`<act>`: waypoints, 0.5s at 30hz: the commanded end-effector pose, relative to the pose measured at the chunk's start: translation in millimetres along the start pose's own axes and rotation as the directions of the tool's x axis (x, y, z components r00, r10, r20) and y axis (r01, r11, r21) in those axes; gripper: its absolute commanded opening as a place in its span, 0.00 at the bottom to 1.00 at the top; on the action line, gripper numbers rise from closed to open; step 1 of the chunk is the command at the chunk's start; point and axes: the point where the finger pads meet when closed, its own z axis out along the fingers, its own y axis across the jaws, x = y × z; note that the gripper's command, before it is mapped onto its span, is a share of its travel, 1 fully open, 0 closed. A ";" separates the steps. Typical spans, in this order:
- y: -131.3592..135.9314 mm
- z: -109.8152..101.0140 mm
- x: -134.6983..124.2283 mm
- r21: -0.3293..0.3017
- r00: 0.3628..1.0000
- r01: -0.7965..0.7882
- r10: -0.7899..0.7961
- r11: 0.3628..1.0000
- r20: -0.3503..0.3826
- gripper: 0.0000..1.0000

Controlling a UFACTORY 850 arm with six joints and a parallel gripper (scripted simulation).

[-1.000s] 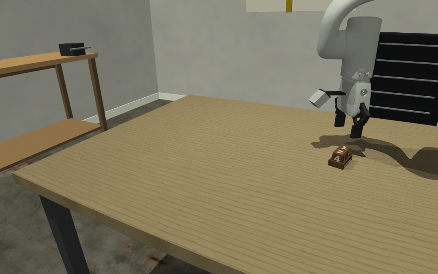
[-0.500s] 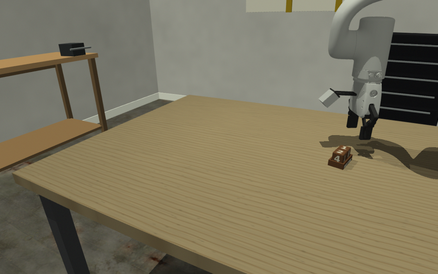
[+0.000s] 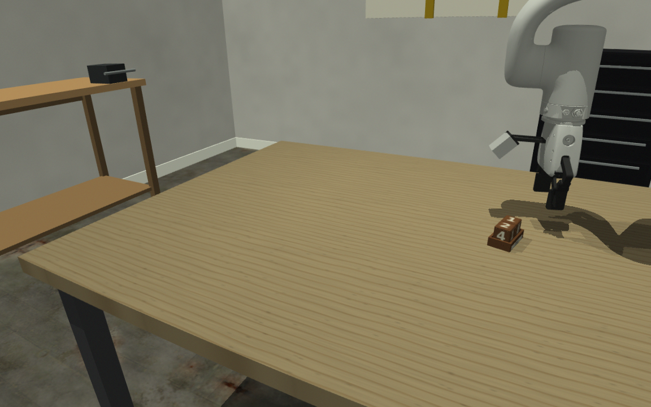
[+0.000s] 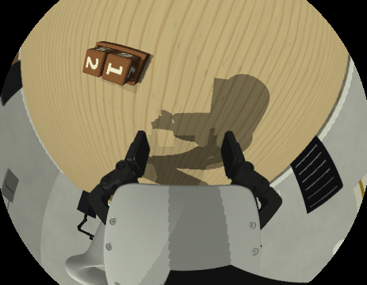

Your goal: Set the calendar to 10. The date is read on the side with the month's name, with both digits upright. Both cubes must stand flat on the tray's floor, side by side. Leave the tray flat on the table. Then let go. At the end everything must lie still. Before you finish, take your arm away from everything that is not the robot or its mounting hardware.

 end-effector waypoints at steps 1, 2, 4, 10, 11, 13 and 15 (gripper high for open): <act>-0.5 -0.5 -4.2 -0.001 0.992 -0.127 0.127 0.992 -0.004 1.00; -1.7 -0.5 -10.3 -0.001 0.992 -0.127 0.127 0.992 -0.004 1.00; -3.7 -0.5 -20.7 -0.001 0.992 -0.127 0.127 0.992 -0.004 1.00; -5.2 -0.4 -27.8 -0.001 0.991 -0.136 0.136 0.991 -0.004 1.00; -5.3 -0.4 -28.4 -0.001 0.988 -0.154 0.154 0.988 -0.004 1.00; -5.5 -0.4 -29.3 -0.001 0.983 -0.182 0.182 0.983 -0.004 1.00; -5.7 -0.4 -30.5 -0.001 0.975 -0.221 0.221 0.975 -0.004 1.00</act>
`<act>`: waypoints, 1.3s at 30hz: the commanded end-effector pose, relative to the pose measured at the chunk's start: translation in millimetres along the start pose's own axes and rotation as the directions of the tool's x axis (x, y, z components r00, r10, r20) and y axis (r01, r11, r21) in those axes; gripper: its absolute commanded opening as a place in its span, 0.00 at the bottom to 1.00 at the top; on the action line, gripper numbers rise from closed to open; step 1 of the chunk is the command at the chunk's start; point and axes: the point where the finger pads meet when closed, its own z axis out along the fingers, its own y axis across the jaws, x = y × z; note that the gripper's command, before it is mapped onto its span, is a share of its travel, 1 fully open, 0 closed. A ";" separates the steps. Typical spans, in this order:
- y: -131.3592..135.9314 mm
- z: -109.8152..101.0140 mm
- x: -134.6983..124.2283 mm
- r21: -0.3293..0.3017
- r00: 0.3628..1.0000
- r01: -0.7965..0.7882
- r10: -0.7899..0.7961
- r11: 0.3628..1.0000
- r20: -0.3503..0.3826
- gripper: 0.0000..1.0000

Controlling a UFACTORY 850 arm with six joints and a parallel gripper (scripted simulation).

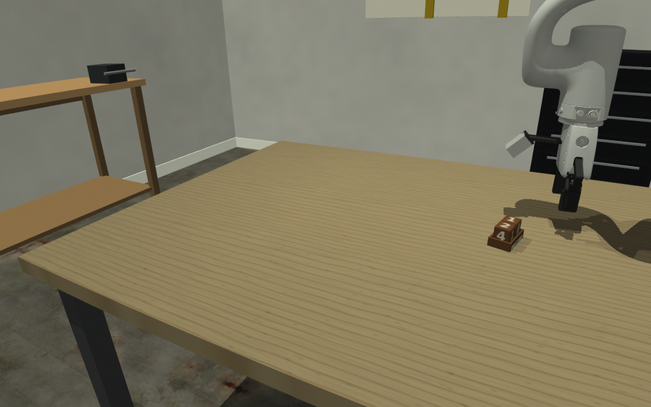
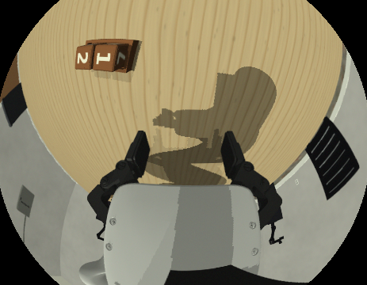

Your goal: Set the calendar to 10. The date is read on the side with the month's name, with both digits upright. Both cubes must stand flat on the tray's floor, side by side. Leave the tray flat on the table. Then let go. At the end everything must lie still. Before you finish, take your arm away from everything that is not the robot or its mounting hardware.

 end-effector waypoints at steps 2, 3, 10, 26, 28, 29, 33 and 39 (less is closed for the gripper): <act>0.1 -0.5 -7.8 -0.002 0.994 -0.111 0.111 0.994 -0.005 1.00; 0.0 -0.4 -13.1 -0.002 0.994 -0.111 0.111 0.994 -0.005 1.00; -0.5 -0.3 -27.4 -0.002 0.994 -0.111 0.111 0.994 -0.005 1.00; -0.4 27.8 -27.2 -0.002 0.994 -0.111 0.111 0.994 -0.005 1.00; -0.4 28.8 -27.3 -0.002 0.994 -0.111 0.111 0.994 -0.005 1.00; -0.4 28.8 -27.3 -0.002 0.994 -0.111 0.111 0.994 -0.005 1.00; -0.4 28.8 -27.3 -0.002 0.994 -0.111 0.111 0.994 -0.005 1.00; -0.4 28.8 -27.3 -0.002 0.994 -0.111 0.111 0.994 -0.005 1.00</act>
